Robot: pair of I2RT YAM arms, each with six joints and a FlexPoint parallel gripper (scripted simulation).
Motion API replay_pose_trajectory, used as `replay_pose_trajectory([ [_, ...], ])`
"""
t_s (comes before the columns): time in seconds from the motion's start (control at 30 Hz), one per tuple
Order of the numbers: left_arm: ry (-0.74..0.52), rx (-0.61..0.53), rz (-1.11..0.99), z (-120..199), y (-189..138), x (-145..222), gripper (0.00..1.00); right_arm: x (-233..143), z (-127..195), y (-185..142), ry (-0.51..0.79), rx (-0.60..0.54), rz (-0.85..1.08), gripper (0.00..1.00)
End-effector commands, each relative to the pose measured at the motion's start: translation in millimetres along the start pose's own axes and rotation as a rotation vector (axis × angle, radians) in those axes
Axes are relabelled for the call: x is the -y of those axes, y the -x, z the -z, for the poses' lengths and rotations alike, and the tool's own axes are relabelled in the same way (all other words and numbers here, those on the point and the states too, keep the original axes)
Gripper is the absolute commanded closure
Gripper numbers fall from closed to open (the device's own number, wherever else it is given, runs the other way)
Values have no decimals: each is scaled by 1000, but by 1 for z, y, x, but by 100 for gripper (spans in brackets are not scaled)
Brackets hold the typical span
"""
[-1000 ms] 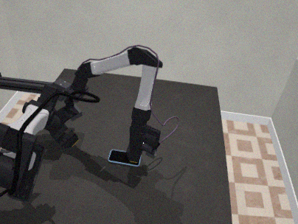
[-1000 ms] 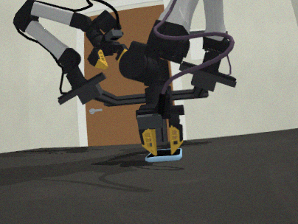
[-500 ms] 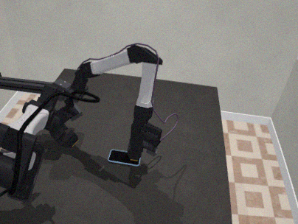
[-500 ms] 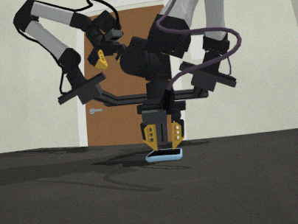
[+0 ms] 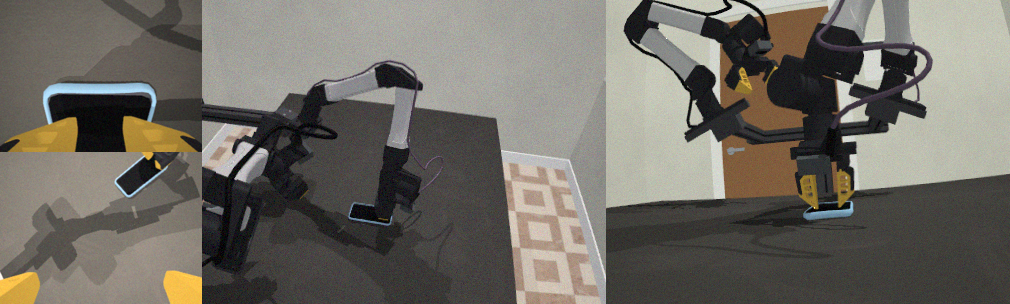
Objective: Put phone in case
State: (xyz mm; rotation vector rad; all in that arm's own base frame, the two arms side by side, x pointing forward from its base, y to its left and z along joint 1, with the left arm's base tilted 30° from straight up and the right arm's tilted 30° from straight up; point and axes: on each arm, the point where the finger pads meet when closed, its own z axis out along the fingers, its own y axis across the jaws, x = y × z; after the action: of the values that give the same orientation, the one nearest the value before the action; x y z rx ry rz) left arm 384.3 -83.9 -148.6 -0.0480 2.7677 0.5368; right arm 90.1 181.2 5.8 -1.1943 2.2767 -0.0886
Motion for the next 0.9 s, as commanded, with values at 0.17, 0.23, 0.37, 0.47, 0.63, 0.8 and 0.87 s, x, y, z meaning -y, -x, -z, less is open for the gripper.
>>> replay_pose_trajectory([
  [0.17,-14,17,8,-8,5,1,64,-3,1,3,14,4,-3,0],
  [0.23,-13,13,6,-12,3,1,64,-3,1,3,14,4,-3,0],
  [0.37,-12,9,4,-17,-1,0,64,-3,1,3,14,4,-3,0],
  [0.47,-13,11,5,-21,-2,0,64,-3,1,3,14,4,-3,0],
  [0.63,-13,12,6,-27,-3,0,64,-3,1,3,14,4,-3,0],
  [0.8,-14,13,6,-31,-4,0,64,-3,1,3,14,4,-3,0],
  [0.87,-14,13,6,-33,-5,0,64,-3,1,3,14,4,-3,0],
])
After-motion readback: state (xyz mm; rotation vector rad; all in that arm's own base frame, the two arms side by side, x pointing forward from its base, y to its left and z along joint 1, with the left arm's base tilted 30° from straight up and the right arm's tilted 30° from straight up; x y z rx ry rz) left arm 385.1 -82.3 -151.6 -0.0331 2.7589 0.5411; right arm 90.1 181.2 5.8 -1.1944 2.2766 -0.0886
